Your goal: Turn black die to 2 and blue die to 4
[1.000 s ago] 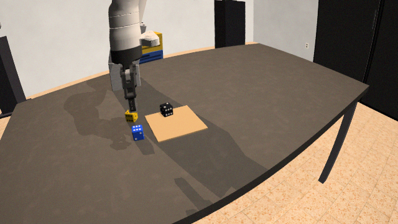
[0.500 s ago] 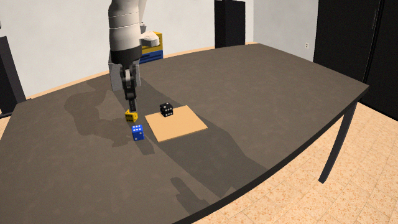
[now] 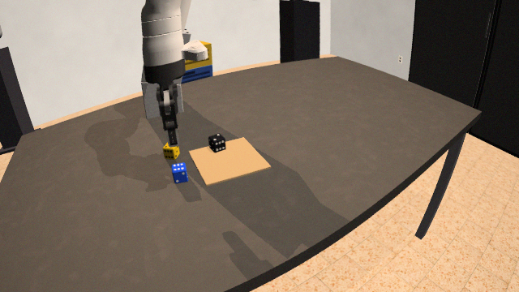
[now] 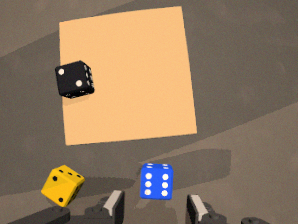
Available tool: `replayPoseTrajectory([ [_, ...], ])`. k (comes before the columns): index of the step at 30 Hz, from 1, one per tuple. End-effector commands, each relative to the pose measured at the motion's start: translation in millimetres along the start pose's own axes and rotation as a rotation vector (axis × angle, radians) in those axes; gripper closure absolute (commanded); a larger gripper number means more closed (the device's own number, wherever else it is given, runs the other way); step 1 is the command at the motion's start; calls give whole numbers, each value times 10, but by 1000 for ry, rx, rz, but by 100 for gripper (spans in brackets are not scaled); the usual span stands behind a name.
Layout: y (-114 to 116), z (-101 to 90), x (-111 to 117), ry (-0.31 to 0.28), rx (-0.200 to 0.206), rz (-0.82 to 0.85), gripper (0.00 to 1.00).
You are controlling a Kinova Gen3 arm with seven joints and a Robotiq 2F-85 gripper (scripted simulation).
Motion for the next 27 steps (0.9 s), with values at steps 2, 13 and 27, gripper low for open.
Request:
replayPoseTrajectory([
  [2,7,-7,-2,0,-2,0,54],
  [13,7,-4,-2,0,-2,0,54],
  [27,6,91,-2,0,-2,0,54],
])
Point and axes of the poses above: the point where the finger pads meet when closed, its own z axis out along the fingers, its own y axis across the jaws, x = y × z, the point moved 3 cm from there along -z, back along the fingers, and after that the axes turned 3 degrees about -z, right-handed, at the moved point
